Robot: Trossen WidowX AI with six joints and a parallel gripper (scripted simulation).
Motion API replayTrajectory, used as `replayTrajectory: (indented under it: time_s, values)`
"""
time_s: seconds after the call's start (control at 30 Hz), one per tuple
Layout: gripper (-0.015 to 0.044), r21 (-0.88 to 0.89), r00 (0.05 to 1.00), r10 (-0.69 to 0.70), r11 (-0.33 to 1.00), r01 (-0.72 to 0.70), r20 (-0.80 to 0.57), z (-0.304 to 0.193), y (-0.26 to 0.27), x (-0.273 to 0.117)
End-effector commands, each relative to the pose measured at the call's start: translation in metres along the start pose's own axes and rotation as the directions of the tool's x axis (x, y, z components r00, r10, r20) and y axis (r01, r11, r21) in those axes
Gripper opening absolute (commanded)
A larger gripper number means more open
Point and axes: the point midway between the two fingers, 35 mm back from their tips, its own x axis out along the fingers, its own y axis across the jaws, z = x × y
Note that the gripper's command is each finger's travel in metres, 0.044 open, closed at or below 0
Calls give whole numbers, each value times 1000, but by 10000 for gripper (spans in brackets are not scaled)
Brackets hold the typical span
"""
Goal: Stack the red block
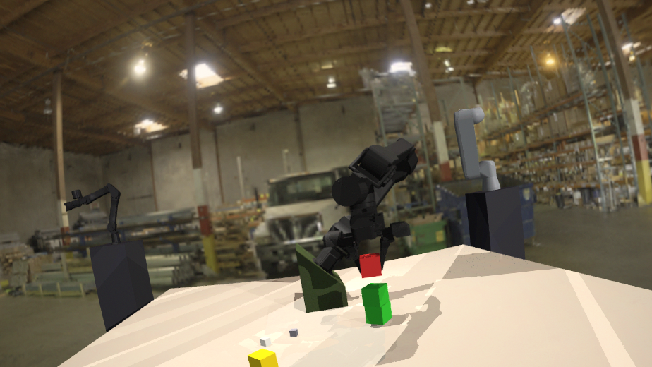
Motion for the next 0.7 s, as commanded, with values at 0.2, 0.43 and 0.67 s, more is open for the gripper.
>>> replayTrajectory:
  time_s: [0.2, 0.43, 0.67]
  values:
    - [0, 1, 1000, 5, 1000, -5, 5, -1, 2, 28]
    - [0, 1, 1000, 5, 1000, -5, 5, -1, 2, 28]
    - [0, 1, 1000, 5, 1000, -5, 5, -1, 2, 28]
